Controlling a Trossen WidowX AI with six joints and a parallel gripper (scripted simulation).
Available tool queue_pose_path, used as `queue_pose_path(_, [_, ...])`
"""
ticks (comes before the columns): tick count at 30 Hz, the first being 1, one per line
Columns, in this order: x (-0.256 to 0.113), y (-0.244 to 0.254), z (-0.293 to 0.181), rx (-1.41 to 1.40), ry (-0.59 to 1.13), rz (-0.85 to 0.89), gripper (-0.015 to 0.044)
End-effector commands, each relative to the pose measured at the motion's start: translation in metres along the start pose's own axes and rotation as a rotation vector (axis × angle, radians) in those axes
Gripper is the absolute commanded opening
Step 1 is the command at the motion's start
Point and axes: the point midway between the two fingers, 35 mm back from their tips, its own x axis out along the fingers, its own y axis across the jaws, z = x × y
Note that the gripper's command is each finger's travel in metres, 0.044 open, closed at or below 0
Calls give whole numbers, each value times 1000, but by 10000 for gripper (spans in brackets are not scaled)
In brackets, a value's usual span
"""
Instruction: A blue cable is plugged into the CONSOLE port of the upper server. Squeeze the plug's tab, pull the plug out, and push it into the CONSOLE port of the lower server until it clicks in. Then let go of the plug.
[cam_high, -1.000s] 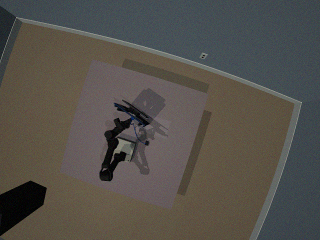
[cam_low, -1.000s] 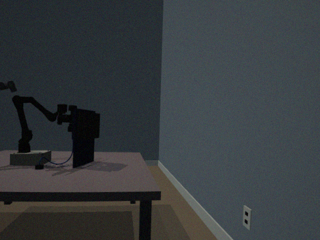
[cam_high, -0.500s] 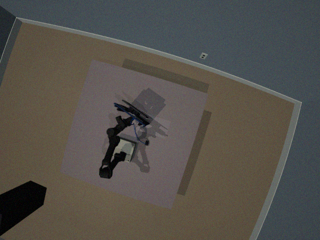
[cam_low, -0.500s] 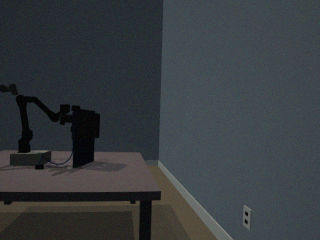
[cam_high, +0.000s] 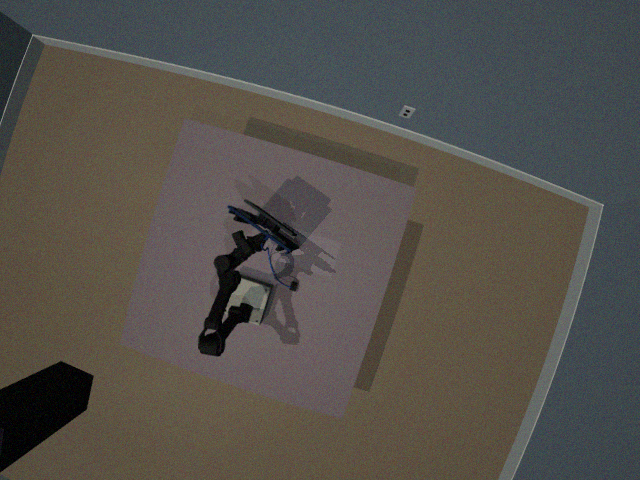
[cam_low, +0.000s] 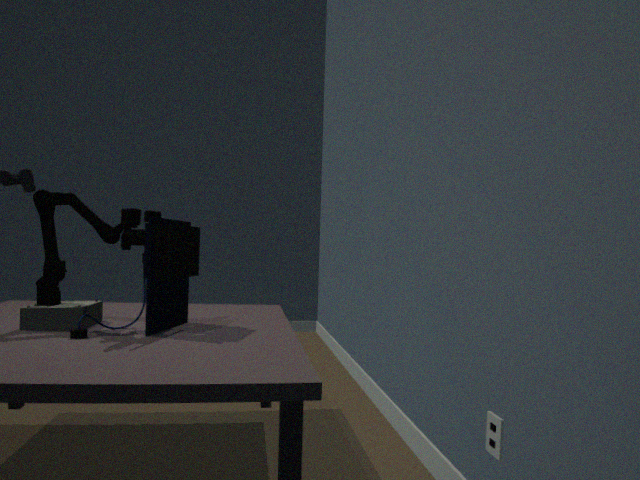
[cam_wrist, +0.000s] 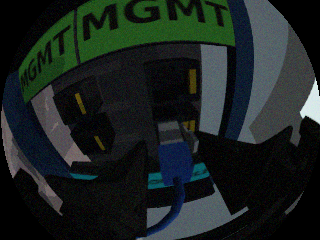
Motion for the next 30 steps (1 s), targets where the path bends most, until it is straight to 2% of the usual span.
queue_pose_path(1, [0,0,0,0,0,1,173])
queue_pose_path(26, [0,0,0,0,0,1,6])
queue_pose_path(30, [0,0,0,0,0,0,0])
